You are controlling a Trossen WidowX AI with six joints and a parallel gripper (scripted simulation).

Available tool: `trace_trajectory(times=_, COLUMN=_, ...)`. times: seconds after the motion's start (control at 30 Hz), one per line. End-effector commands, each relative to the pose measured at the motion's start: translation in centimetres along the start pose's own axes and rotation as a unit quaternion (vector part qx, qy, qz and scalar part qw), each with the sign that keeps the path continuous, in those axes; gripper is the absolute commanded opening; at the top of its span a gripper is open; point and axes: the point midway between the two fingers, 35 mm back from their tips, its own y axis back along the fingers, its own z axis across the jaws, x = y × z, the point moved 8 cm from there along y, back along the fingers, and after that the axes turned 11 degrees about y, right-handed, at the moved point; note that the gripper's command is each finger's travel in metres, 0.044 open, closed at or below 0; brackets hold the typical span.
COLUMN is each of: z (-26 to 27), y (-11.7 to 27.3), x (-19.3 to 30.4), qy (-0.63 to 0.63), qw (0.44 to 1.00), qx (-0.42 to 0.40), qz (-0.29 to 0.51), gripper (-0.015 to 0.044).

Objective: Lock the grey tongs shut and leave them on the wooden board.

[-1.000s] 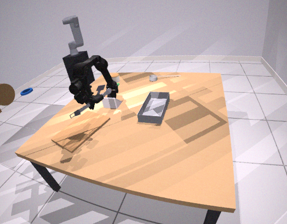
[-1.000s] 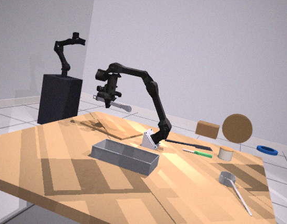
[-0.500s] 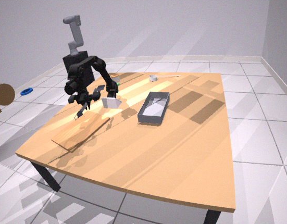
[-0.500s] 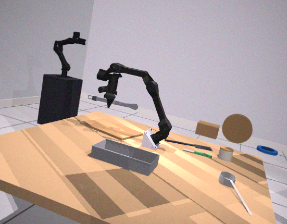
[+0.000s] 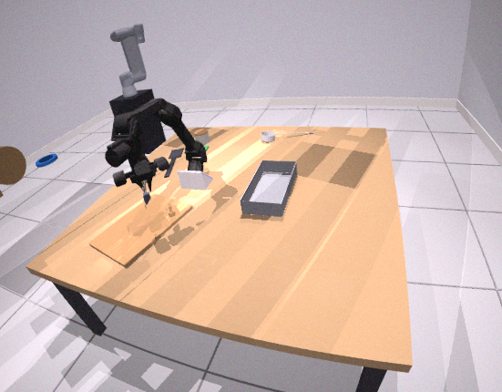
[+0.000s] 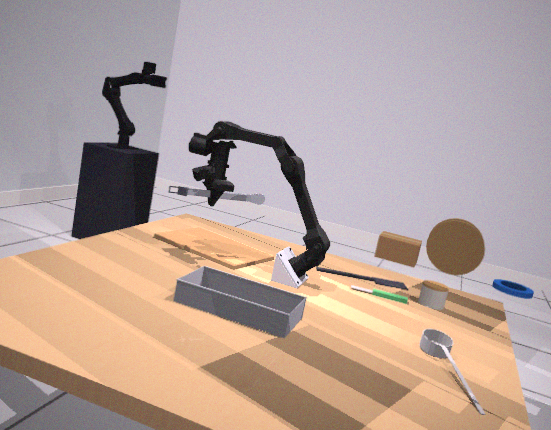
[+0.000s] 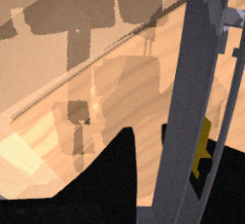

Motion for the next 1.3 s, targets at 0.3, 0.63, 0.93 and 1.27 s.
trace_trajectory(times=0.3, z=-1.4, y=-0.1, x=1.8, qy=0.205, qw=0.979, qx=0.003, qz=0.003, gripper=-0.015)
trace_trajectory(times=0.63, z=-2.4, y=-0.3, x=3.1, qy=0.359, qw=0.933, qx=0.001, qz=0.006, gripper=-0.015)
trace_trajectory(times=0.93, z=-3.2, y=-0.5, x=4.4, qy=0.489, qw=0.872, qx=-0.002, qz=0.007, gripper=-0.015)
trace_trajectory(times=1.27, z=-4.1, y=-0.8, x=5.8, qy=0.622, qw=0.783, qx=-0.006, qz=0.008, gripper=-0.015)
